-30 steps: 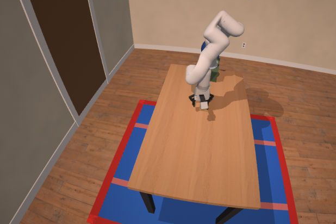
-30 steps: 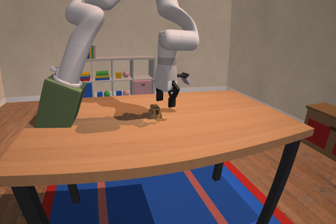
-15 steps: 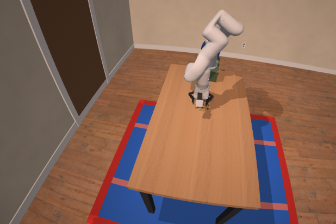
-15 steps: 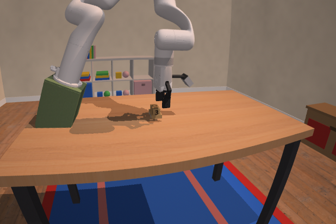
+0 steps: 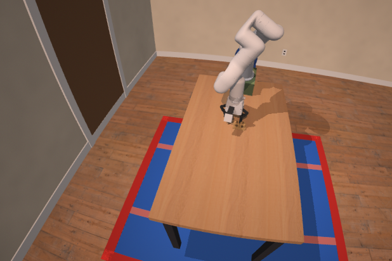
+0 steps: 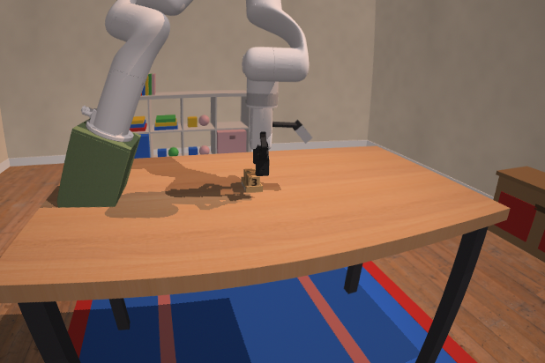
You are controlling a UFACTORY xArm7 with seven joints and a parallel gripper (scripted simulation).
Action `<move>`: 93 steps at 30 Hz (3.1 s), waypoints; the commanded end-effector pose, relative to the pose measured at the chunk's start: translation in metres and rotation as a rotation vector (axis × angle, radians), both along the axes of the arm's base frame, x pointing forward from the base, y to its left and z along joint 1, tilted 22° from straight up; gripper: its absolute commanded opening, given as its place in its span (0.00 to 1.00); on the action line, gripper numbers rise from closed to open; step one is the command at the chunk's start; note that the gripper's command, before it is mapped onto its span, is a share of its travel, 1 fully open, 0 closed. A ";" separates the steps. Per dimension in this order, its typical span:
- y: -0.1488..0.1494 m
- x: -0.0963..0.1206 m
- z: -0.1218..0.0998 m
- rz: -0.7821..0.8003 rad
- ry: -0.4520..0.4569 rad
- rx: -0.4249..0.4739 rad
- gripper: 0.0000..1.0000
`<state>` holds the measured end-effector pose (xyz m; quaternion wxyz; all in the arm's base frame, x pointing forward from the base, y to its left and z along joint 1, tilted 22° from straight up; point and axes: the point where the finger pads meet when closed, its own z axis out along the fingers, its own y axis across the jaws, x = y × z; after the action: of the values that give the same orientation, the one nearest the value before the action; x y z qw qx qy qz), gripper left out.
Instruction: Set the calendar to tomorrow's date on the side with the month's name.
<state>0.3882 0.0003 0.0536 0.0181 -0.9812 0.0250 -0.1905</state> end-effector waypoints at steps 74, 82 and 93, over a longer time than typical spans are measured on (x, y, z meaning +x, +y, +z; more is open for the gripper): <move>-0.027 -0.057 -0.023 -0.792 0.026 0.312 1.00; -0.027 -0.057 -0.023 -0.792 0.026 0.312 1.00; -0.027 -0.057 -0.023 -0.792 0.026 0.312 1.00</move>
<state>0.3310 -0.0269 0.0306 0.0912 -0.8838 0.4286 -0.1636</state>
